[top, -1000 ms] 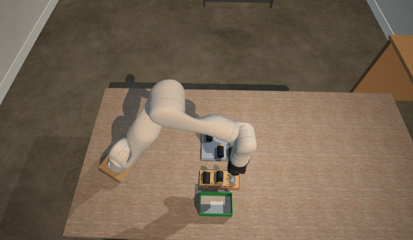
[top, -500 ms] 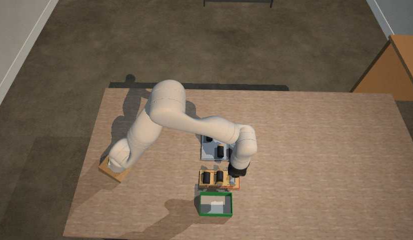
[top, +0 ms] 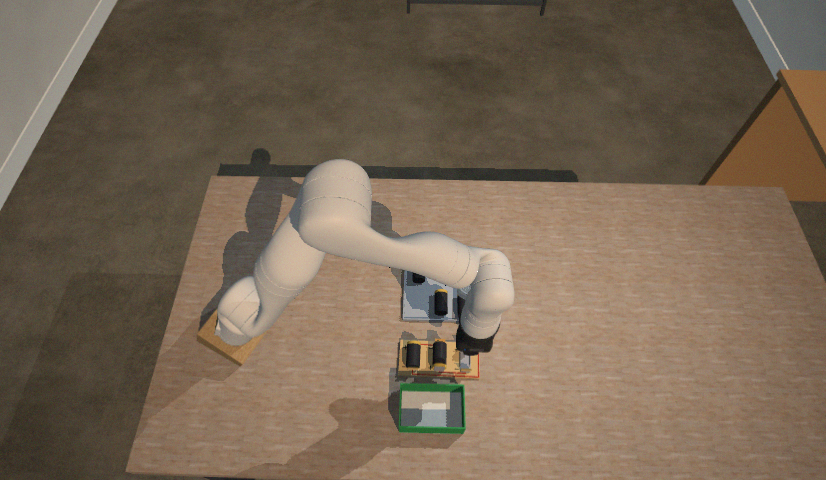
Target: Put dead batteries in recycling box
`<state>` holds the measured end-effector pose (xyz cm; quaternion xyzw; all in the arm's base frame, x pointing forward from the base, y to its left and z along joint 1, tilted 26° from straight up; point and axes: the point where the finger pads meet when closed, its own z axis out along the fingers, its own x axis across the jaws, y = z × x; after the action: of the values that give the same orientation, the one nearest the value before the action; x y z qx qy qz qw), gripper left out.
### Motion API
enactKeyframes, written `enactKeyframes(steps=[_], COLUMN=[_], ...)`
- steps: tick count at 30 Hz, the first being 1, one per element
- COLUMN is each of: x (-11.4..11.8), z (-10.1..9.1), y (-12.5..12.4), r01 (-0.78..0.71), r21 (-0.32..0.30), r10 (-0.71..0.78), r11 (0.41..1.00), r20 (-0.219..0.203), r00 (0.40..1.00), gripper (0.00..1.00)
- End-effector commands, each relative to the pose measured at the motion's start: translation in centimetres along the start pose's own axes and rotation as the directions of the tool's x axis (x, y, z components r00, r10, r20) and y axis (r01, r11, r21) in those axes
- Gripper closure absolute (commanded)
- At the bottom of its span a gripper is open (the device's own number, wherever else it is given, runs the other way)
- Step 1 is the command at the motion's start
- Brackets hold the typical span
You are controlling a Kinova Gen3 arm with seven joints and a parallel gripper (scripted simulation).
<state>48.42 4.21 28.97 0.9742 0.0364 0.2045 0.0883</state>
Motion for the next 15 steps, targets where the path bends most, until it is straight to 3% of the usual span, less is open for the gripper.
enactKeyframes(steps=[1, 6, 15], x=[0.0, 0.0, 0.0], z=[0.0, 0.8, 4.1], y=[0.0, 0.0, 0.0], r01=[0.0, 0.0, 0.0], r21=[0.001, 0.001, 0.001], r10=[0.0, 0.0, 0.0], r11=[1.0, 1.0, 1.0], r20=[-0.001, -0.001, -0.001], r00=[1.0, 1.0, 1.0], gripper=[0.43, 0.43, 0.43])
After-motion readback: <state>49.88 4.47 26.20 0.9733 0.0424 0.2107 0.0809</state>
